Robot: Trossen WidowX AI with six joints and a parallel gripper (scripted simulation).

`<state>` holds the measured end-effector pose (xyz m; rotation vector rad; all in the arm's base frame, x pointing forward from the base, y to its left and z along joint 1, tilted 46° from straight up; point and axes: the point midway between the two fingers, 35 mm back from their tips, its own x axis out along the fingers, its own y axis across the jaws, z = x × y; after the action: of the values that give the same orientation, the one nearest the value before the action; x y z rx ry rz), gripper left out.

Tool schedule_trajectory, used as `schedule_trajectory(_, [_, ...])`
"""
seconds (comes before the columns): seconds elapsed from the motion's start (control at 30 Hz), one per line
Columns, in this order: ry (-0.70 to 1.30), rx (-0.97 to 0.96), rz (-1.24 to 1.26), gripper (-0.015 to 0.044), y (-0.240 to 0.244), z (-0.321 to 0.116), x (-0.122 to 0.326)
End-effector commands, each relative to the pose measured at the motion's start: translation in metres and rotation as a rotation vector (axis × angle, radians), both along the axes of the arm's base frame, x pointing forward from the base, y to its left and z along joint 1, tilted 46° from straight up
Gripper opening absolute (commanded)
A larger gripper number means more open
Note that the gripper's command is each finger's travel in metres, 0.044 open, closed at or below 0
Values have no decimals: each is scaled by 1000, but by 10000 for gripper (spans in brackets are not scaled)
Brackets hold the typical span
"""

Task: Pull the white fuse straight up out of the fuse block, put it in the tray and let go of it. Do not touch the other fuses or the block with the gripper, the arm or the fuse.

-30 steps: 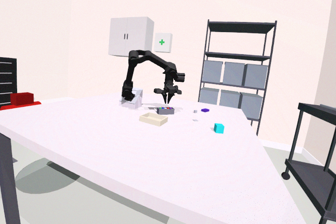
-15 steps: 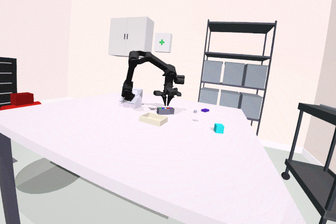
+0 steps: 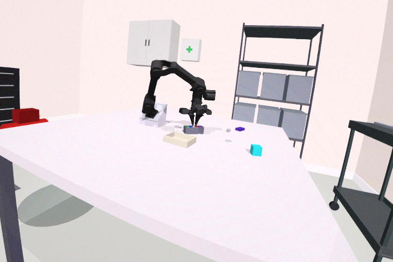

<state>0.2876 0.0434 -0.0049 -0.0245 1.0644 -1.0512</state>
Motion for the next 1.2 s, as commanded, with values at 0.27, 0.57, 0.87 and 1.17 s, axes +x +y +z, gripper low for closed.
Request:
schedule_trajectory(0.27, [2,-5,4,71,-2,-2,0])
schedule_trajectory(0.57, [2,-6,4,71,-8,-7,0])
schedule_trajectory(0.87, [0,0,0,58,-7,-7,1])
schedule_trajectory(1.17, [0,0,0,0,-7,-7,1])
